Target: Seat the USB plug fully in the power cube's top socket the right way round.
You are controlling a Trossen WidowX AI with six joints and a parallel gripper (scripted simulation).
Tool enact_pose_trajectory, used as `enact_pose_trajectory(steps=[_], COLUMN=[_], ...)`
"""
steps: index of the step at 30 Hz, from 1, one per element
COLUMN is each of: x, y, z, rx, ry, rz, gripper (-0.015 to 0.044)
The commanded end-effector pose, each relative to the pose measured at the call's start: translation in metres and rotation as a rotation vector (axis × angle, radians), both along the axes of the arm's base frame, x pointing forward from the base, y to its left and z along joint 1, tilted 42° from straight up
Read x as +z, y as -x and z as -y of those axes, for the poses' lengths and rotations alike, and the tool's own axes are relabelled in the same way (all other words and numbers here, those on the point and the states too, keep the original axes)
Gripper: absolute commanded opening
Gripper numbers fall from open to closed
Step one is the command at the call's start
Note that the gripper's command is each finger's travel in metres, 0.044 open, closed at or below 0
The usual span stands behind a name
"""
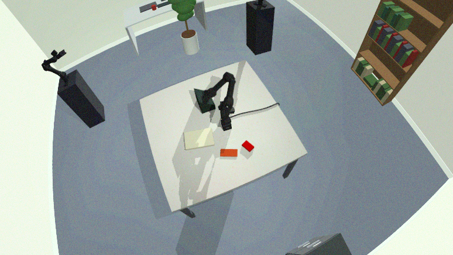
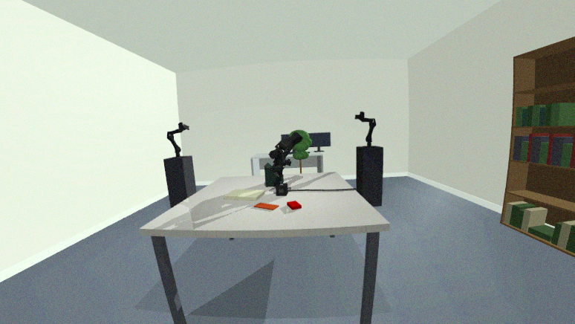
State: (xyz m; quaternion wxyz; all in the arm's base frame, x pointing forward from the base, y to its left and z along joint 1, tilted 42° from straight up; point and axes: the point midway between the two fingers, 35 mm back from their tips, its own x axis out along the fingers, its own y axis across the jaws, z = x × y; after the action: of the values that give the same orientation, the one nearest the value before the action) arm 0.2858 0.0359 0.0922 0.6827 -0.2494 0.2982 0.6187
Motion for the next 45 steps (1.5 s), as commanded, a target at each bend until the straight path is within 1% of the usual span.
enact_pose_trajectory(steps=[1,45], x=[0.0000,-0.0022], y=[-0.0002,-0.0010], z=[-0.0009,-0.0062], rx=[-0.003,-0.005], ry=[-0.008,-0.044], rz=[0.000,0.004], gripper=[0.0000,0.0000])
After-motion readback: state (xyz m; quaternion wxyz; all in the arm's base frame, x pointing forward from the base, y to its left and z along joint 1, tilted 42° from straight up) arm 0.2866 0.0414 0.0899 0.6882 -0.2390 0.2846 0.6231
